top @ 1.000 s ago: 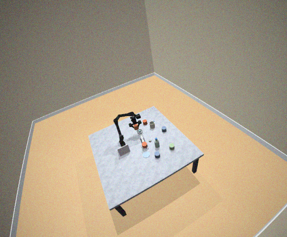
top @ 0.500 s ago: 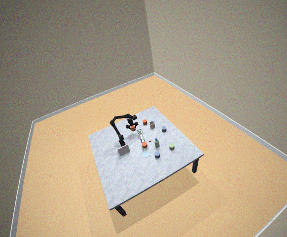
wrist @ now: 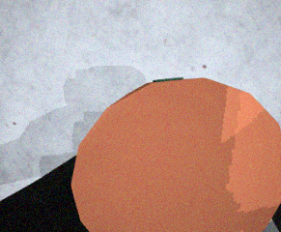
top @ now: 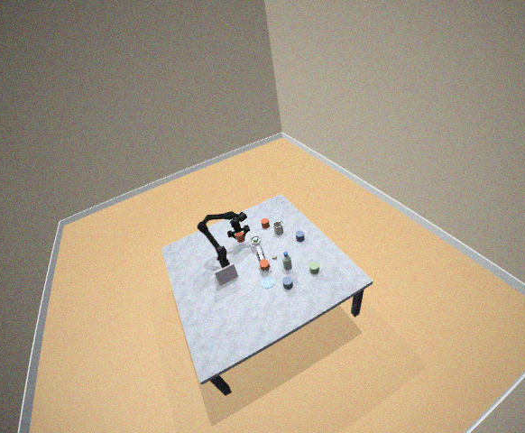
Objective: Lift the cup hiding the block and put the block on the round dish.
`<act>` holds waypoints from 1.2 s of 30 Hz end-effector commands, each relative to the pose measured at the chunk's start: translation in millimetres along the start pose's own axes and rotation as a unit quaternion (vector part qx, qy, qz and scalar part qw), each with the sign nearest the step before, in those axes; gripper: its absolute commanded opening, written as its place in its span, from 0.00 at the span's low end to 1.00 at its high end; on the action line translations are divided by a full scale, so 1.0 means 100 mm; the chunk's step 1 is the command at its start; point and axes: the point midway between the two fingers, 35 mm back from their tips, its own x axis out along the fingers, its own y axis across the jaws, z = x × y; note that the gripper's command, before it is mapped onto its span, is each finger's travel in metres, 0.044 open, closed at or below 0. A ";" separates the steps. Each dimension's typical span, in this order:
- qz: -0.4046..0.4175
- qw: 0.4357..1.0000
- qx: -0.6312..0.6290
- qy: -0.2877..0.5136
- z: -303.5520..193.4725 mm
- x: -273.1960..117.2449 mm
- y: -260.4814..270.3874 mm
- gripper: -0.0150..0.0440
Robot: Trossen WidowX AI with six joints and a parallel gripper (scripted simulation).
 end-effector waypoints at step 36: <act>-0.002 1.000 -0.004 -0.004 0.02 0.43 0.03 0.88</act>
